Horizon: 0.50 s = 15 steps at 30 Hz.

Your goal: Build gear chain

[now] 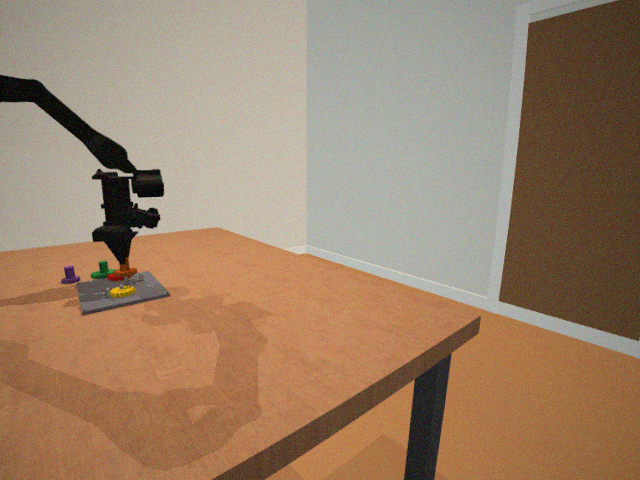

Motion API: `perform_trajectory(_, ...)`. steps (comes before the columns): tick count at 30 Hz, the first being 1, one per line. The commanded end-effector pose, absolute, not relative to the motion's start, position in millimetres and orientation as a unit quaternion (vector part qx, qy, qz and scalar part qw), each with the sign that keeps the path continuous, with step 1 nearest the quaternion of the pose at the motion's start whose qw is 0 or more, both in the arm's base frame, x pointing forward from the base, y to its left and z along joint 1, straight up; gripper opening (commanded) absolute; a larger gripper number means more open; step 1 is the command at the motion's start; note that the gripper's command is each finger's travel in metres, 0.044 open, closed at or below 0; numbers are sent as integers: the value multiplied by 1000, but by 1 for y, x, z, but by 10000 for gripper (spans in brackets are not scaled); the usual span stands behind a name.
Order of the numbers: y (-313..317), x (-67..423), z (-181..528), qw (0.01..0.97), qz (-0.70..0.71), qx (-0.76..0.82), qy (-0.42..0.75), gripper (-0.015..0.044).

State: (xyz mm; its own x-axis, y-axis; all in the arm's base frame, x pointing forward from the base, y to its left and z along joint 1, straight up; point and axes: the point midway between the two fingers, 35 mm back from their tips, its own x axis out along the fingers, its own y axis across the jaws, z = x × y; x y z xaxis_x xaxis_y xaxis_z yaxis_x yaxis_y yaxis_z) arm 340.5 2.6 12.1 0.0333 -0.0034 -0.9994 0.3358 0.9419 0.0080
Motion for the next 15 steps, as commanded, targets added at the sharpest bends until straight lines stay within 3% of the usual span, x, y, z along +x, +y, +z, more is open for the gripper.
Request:
perform_trajectory(1, 4, 341, 6, 705, -141, 147, 680, 0)
perform_trajectory(15, 3, 341, -3, 684, -217, 226, 659, 0)
